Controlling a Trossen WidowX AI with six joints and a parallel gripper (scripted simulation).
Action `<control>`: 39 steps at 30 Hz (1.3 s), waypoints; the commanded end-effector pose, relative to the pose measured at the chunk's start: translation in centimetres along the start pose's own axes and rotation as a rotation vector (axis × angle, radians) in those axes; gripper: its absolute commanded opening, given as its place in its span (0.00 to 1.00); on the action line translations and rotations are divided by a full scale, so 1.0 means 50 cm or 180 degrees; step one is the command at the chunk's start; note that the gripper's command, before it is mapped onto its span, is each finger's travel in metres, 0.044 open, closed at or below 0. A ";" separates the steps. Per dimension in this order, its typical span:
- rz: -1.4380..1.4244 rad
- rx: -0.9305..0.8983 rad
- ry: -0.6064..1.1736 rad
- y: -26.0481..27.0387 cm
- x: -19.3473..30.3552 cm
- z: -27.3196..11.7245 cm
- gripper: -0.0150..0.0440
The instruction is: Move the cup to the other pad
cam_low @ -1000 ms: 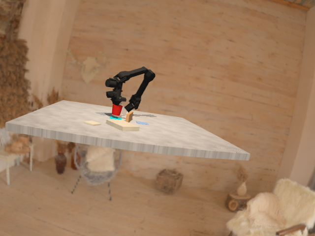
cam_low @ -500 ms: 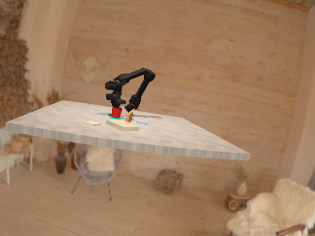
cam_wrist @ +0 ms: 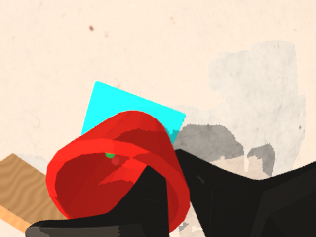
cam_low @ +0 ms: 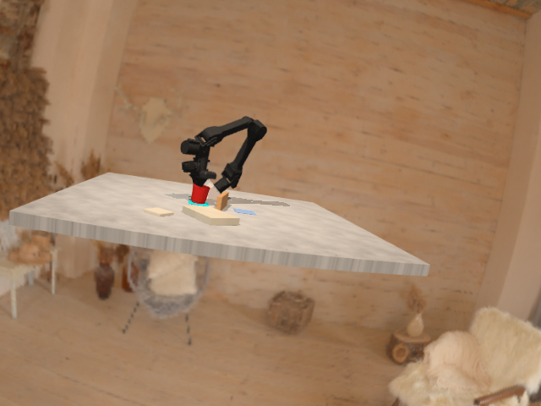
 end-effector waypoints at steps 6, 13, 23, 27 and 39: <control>-0.0003 0.0001 -0.0002 0.000 0.000 -0.001 0.47; -0.0001 0.0000 -0.0003 0.000 -0.001 -0.010 0.47; 0.0005 -0.0003 -0.0005 0.000 -0.002 -0.037 0.47; 0.0007 -0.0004 -0.0005 0.000 -0.002 -0.048 0.47; 0.0014 -0.0009 -0.0006 0.001 0.000 -0.081 0.47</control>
Point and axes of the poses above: the point midway between the two fingers, 35 mm back from their tips, its own z axis out along the fingers, its own y axis across the jaws, x = y × z, the point moved 4 cm from there along -z, back along the fingers, and after that the axes turned 12 degrees about -z, right-handed, at the moved point
